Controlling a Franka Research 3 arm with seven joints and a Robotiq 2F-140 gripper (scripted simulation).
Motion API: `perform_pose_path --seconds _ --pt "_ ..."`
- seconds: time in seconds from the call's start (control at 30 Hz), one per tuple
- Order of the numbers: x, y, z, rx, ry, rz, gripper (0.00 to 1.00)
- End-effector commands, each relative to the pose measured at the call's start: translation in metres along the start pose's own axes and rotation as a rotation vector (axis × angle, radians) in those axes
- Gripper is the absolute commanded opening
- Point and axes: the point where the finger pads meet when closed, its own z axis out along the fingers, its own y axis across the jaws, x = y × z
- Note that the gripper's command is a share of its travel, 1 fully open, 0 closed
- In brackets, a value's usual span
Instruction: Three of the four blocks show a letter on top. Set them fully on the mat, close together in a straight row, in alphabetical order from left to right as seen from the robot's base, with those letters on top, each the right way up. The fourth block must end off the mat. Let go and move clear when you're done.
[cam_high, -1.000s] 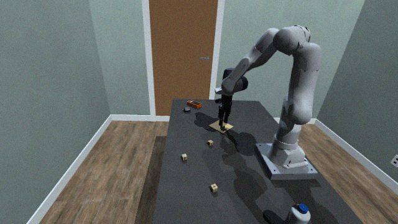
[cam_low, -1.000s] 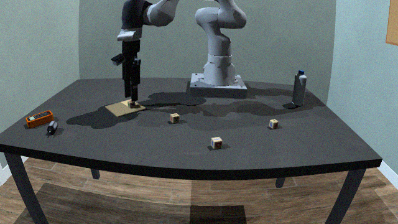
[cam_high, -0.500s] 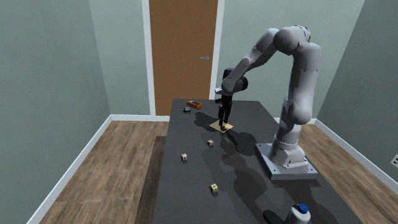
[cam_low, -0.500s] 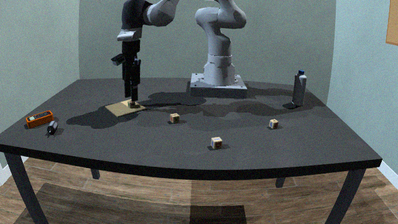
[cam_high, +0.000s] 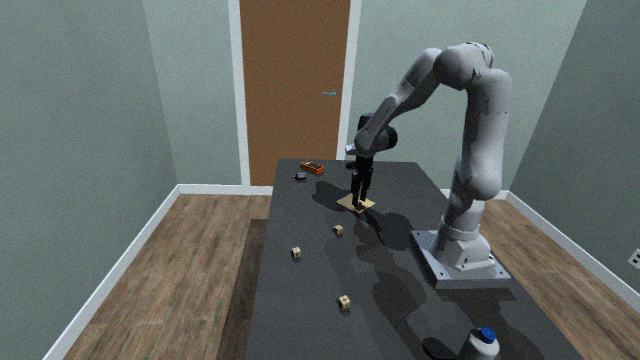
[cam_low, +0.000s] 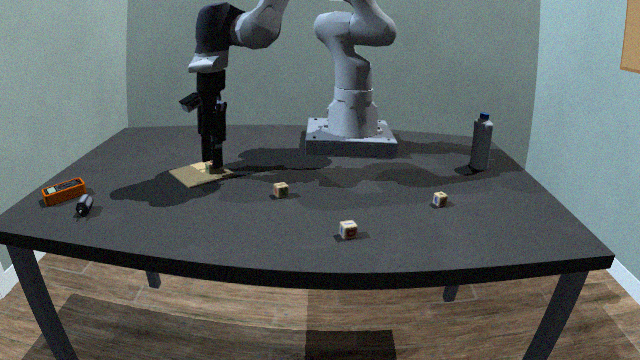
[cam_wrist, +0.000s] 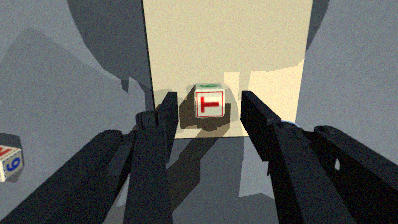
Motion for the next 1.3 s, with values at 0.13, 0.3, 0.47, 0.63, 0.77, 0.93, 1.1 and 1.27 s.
perform_pose_path --seconds 0.13,0.3,0.47,0.63,0.77,0.93,1.1,1.27 --pt "0.004 0.0 0.012 0.002 0.012 -0.018 0.43" --pt "0.004 0.0 0.015 0.002 0.012 -0.018 0.43" --pt "0.004 0.0 0.016 0.002 0.012 -0.018 0.43" --pt "0.004 0.0 0.016 0.002 0.012 -0.018 0.43" --pt "0.004 0.0 0.016 0.002 0.012 -0.018 0.43" --pt "0.004 0.0 0.016 0.002 0.012 -0.018 0.43" --pt "0.004 0.0 0.016 0.002 0.012 -0.018 0.43" --pt "0.004 0.0 0.016 0.002 0.012 -0.018 0.43"
